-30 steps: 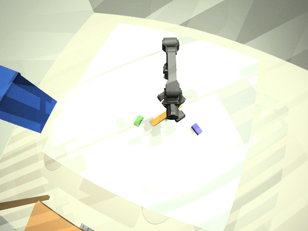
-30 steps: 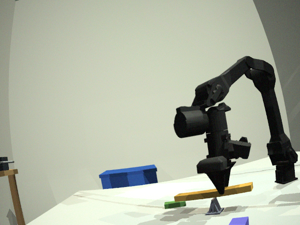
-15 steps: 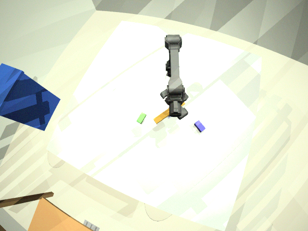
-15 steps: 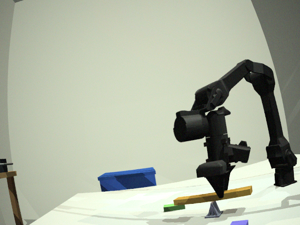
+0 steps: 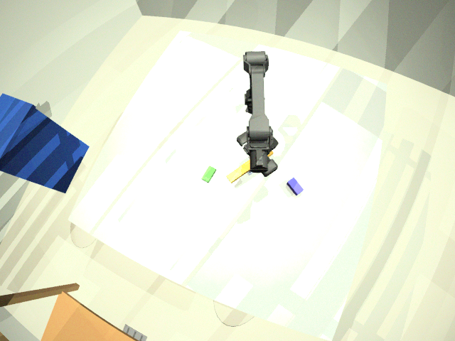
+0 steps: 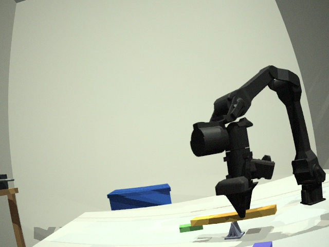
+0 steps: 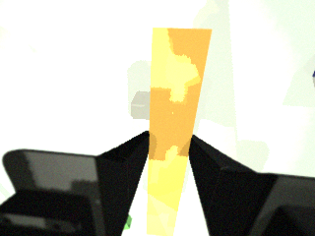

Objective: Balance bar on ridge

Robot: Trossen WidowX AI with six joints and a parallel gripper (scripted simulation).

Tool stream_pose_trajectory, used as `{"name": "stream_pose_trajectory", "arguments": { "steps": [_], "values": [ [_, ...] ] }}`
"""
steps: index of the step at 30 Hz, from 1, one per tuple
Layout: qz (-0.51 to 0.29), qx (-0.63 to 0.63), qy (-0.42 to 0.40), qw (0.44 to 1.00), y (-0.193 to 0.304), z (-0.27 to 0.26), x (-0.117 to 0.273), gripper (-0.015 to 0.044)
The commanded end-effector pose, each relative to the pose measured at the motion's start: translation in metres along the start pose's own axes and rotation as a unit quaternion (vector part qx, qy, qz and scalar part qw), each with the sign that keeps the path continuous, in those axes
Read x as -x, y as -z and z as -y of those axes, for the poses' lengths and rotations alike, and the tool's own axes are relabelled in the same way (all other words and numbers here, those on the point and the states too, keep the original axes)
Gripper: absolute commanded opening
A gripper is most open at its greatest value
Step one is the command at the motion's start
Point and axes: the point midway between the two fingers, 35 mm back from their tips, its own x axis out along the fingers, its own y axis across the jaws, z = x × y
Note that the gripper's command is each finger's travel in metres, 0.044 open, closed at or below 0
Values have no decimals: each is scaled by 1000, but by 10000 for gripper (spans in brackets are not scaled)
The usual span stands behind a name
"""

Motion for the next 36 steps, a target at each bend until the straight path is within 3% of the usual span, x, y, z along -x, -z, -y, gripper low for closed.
{"name": "stream_pose_trajectory", "arguments": {
  "steps": [1,36],
  "values": [
    [0,1,1,1000,0,0,0,0],
    [0,1,1,1000,0,0,-3,0]
  ]
}}
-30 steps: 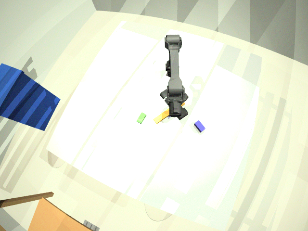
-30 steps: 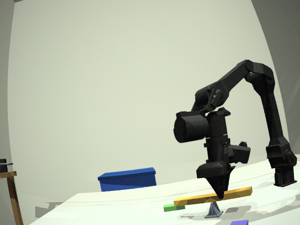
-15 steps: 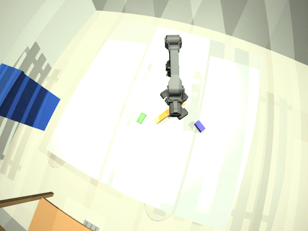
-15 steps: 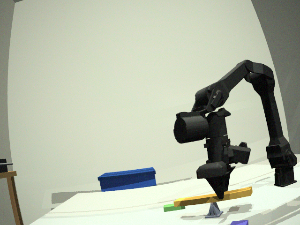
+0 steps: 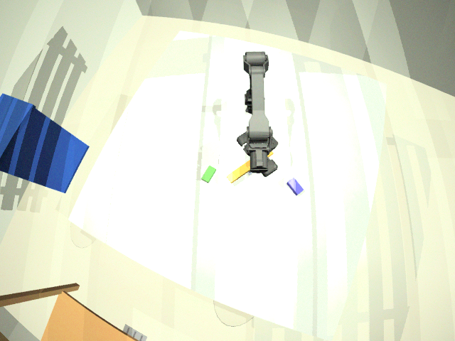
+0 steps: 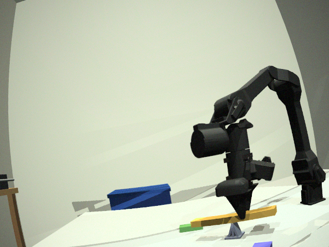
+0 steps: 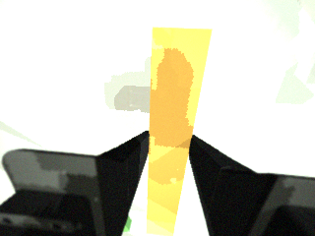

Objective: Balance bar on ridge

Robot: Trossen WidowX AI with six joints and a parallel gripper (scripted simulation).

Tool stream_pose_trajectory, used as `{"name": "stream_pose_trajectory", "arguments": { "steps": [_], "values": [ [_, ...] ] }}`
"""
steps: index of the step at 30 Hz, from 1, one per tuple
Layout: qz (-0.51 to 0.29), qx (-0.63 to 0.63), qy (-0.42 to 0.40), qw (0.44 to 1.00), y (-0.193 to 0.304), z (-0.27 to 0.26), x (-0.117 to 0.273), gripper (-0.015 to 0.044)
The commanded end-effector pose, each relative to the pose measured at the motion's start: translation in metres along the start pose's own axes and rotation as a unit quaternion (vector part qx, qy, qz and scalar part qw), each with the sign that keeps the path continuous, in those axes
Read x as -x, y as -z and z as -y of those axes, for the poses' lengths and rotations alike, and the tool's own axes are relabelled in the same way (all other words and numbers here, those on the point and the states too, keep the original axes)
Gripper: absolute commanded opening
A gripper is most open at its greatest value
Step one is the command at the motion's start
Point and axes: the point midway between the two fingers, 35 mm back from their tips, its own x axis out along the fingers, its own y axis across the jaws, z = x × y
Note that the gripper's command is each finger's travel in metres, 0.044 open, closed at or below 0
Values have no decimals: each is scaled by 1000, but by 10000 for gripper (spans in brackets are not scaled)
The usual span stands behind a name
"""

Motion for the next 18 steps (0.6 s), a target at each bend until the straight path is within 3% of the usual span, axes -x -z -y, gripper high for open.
{"name": "stream_pose_trajectory", "arguments": {
  "steps": [1,18],
  "values": [
    [0,1,1,1000,0,0,0,0],
    [0,1,1,1000,0,0,-2,0]
  ]
}}
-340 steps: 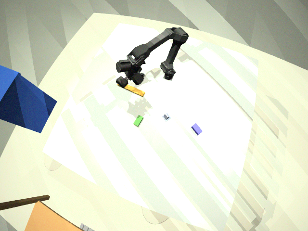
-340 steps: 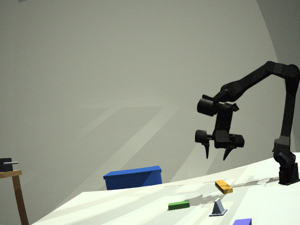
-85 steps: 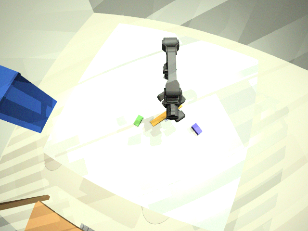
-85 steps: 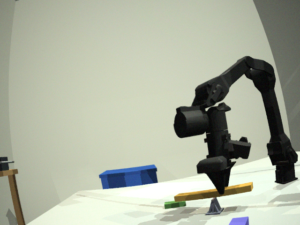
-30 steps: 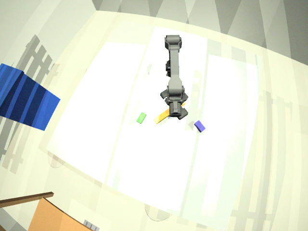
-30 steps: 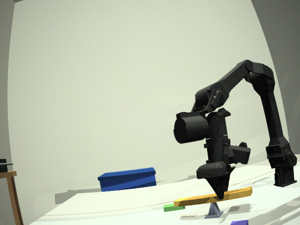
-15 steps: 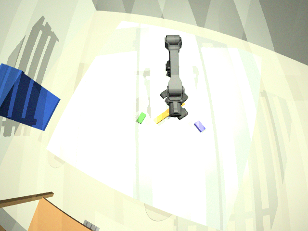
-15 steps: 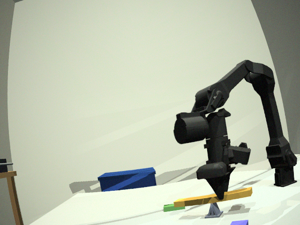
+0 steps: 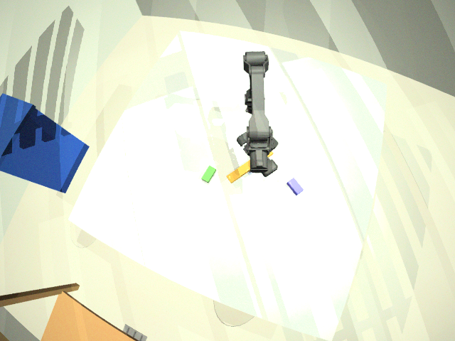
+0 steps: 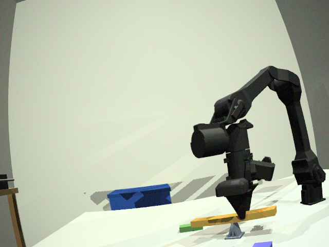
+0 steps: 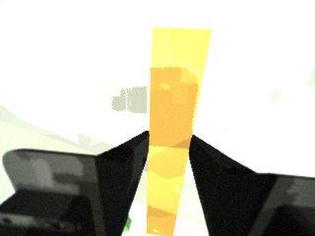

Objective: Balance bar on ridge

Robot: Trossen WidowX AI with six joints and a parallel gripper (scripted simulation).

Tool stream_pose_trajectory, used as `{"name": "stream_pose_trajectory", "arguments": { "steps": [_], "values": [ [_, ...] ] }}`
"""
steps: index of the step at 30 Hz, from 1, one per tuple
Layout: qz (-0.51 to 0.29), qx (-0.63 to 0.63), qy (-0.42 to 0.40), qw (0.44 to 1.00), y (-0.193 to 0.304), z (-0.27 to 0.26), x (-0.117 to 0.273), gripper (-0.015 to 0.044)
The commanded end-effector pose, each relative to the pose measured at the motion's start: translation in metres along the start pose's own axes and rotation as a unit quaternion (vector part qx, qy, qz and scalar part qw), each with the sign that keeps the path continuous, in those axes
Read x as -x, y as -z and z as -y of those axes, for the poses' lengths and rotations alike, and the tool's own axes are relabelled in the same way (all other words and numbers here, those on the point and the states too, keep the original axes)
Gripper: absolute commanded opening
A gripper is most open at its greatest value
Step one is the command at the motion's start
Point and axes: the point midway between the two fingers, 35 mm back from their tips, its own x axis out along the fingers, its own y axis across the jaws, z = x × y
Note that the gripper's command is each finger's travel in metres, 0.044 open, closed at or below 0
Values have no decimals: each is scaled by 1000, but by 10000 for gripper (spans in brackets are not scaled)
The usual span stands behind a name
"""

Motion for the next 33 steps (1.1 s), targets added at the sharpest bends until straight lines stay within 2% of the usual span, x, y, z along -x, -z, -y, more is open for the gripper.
{"name": "stream_pose_trajectory", "arguments": {
  "steps": [1,33],
  "values": [
    [0,1,1,1000,0,0,-1,0],
    [1,1,1,1000,-1,0,-3,0]
  ]
}}
